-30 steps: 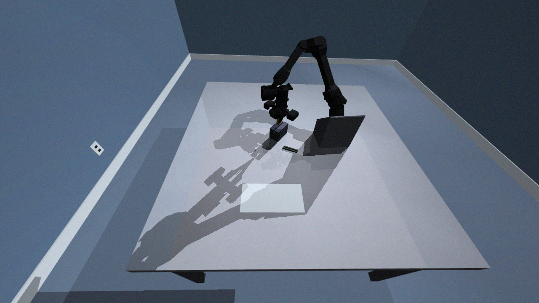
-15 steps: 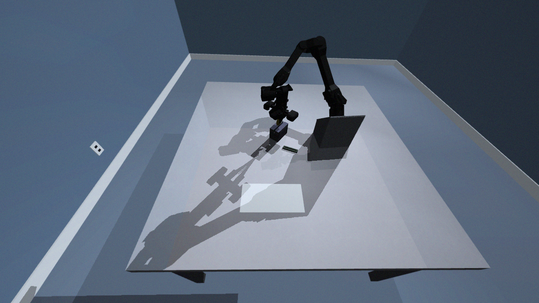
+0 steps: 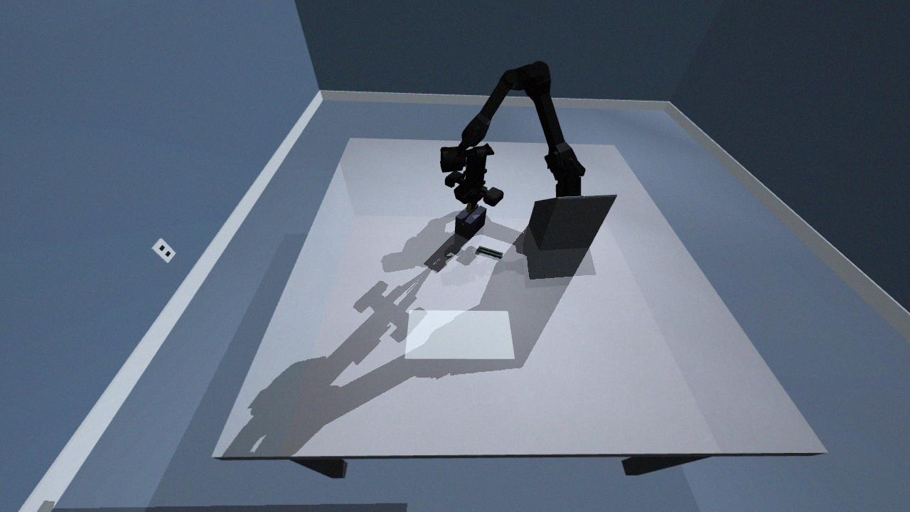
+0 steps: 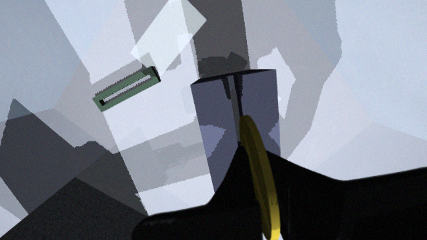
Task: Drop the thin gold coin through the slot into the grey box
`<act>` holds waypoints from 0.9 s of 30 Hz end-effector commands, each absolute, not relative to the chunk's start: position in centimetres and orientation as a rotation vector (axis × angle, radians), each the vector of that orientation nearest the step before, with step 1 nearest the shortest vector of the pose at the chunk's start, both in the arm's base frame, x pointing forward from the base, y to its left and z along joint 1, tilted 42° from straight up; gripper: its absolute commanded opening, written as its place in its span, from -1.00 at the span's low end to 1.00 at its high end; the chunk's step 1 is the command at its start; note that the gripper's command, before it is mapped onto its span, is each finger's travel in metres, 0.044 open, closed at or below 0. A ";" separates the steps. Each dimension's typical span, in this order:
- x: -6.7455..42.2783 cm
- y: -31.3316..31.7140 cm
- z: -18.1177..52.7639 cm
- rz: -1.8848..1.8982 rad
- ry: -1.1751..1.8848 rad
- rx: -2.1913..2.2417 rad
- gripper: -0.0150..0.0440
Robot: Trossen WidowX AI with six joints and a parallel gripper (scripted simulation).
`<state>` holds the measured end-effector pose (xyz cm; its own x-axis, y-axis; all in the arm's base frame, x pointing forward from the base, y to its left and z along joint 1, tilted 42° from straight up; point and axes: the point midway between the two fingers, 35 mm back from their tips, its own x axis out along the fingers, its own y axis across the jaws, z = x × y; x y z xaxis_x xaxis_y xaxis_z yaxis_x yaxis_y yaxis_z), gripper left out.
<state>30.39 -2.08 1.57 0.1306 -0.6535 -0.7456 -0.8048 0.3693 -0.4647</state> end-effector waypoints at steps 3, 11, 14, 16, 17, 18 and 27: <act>30.3 -2.3 1.3 0.184 1.587 -1.350 -0.49; 30.4 -2.2 1.4 0.181 1.580 -1.343 -0.22; 30.4 -2.2 1.4 0.181 1.580 -1.343 0.04; 30.4 -2.2 1.4 0.181 1.580 -1.343 0.05; 30.4 -2.2 1.4 0.181 1.580 -1.343 0.05; 30.4 -2.2 1.4 0.181 1.580 -1.343 0.05; 30.3 -1.4 2.2 0.182 1.580 -1.343 0.41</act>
